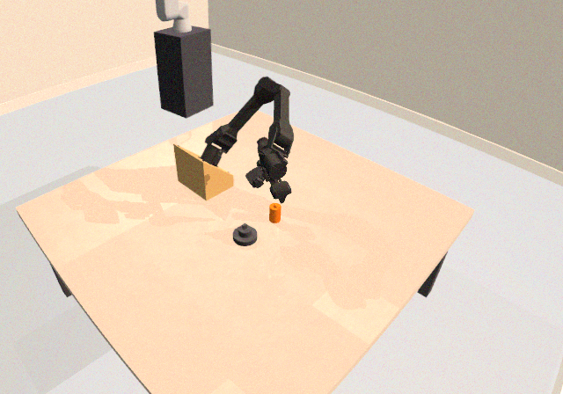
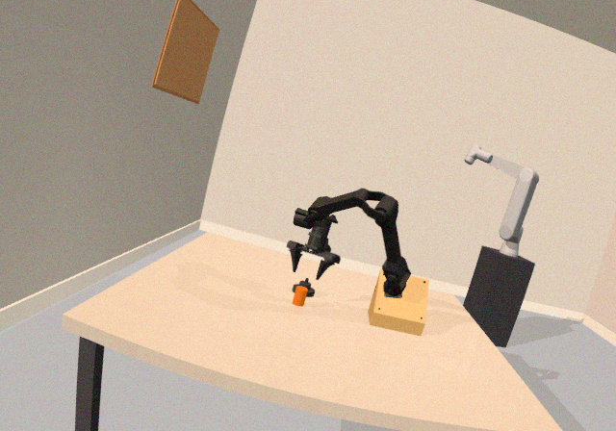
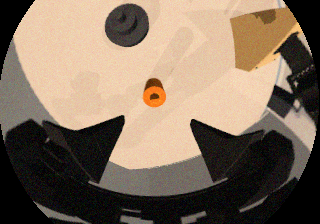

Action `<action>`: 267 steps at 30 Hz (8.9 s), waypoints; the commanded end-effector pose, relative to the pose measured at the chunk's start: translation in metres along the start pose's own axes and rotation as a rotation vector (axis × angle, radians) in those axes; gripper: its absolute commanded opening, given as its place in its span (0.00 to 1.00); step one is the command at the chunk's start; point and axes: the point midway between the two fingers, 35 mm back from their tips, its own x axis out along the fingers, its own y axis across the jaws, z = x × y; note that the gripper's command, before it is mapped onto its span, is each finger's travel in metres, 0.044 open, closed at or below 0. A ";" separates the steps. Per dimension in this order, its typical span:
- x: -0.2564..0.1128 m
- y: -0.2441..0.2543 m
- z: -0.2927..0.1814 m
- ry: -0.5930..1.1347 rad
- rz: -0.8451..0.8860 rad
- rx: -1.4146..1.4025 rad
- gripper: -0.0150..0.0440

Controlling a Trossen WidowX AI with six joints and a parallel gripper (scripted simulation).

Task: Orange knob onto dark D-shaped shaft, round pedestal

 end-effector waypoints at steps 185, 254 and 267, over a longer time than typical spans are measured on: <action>-0.033 0.042 0.056 -0.222 -0.219 -2.056 0.25; 0.000 0.066 0.131 -0.218 -0.218 -2.066 0.25; -0.004 0.065 0.130 -0.218 -0.220 -2.074 0.25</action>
